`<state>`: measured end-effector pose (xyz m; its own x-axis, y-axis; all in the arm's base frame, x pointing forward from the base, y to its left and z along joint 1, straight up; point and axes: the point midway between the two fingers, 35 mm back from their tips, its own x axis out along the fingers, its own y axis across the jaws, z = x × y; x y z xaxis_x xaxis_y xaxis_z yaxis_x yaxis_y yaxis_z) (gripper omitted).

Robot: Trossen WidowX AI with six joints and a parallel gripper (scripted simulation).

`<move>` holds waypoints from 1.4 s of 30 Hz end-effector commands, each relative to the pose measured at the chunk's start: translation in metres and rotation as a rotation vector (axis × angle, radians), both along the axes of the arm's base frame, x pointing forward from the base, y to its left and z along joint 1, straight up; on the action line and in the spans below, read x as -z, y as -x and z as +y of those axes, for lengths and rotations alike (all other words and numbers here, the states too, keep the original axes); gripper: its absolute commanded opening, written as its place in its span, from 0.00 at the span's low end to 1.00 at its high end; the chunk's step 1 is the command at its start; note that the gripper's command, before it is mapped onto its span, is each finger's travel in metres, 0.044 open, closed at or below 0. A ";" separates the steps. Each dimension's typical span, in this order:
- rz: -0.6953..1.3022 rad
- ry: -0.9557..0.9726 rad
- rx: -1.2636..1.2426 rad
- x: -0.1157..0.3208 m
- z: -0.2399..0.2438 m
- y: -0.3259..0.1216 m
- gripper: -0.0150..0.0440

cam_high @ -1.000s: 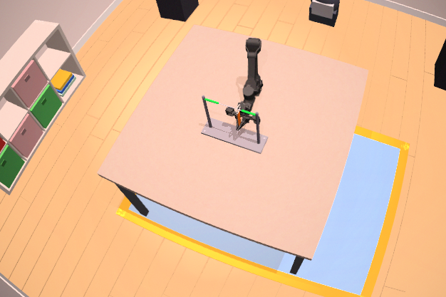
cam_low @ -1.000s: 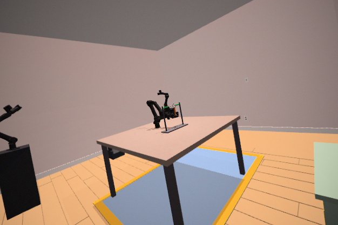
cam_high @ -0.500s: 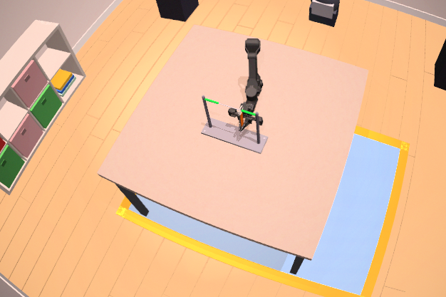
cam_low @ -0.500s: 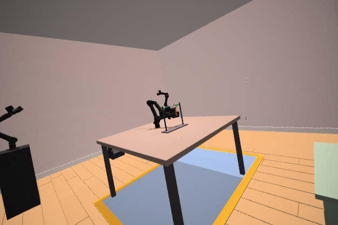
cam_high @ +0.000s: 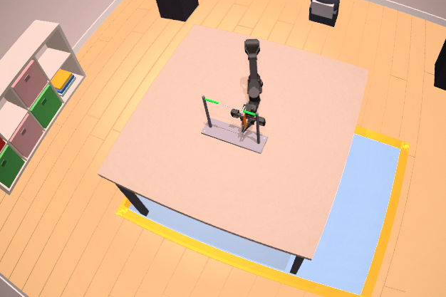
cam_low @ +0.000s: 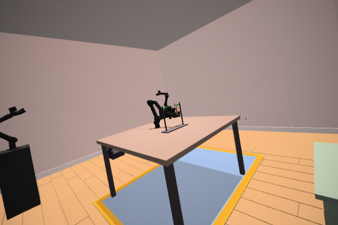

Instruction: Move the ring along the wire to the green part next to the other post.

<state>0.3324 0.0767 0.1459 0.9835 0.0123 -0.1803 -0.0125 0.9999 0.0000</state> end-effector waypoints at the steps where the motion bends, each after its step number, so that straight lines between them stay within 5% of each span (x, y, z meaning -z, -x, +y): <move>1: -0.007 -0.009 0.002 -0.002 0.005 -0.001 0.00; 36: -0.006 -0.009 0.000 0.013 0.009 -0.001 0.00; 42: -0.005 -0.003 -0.004 0.012 0.009 -0.001 0.27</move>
